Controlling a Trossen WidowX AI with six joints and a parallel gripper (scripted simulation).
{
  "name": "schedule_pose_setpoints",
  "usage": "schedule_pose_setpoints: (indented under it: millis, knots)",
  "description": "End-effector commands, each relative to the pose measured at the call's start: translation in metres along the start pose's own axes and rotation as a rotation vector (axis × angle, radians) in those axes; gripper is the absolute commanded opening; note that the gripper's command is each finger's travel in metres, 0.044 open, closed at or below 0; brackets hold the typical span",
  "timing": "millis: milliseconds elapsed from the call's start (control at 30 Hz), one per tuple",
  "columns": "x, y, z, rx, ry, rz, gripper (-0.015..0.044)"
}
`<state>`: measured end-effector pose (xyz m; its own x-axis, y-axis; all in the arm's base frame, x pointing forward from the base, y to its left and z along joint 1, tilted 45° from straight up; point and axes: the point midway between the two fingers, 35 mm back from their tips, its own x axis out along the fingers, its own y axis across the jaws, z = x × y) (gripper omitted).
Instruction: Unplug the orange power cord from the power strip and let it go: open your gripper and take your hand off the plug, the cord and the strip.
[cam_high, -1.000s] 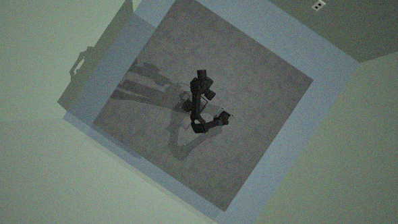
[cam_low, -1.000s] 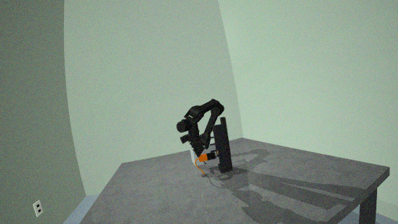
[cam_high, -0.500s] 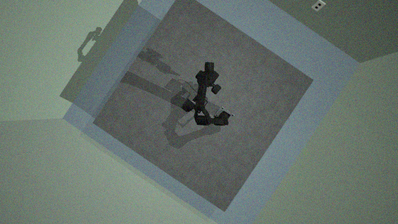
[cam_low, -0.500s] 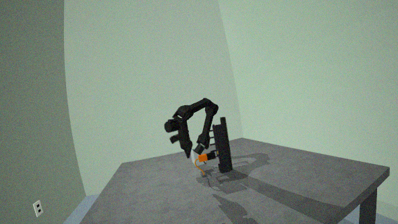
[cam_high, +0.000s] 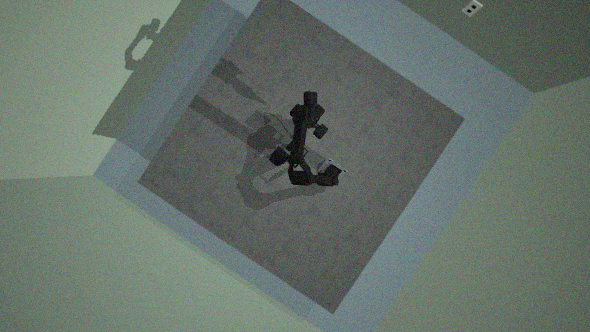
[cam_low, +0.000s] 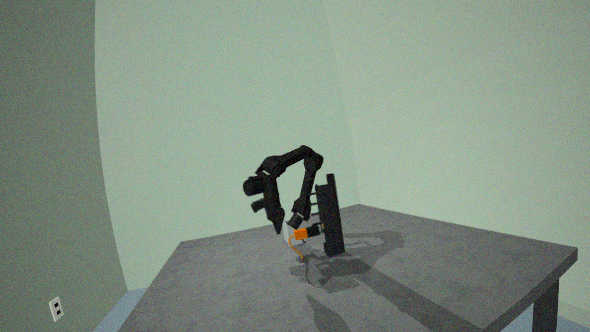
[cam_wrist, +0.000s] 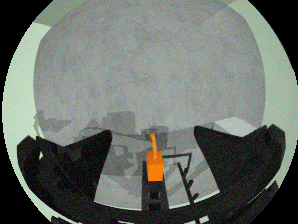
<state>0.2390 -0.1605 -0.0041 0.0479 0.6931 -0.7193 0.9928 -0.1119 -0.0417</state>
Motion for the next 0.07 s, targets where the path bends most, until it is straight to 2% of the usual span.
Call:
schedule_pose_setpoints:
  millis: [0, 33]
  knots:
    - [-0.0004, -0.0007, 0.0006, -0.002, -0.001, -0.002, 0.044]
    - [-0.0004, -0.0007, 0.0006, -0.002, -0.001, -0.002, 0.044]
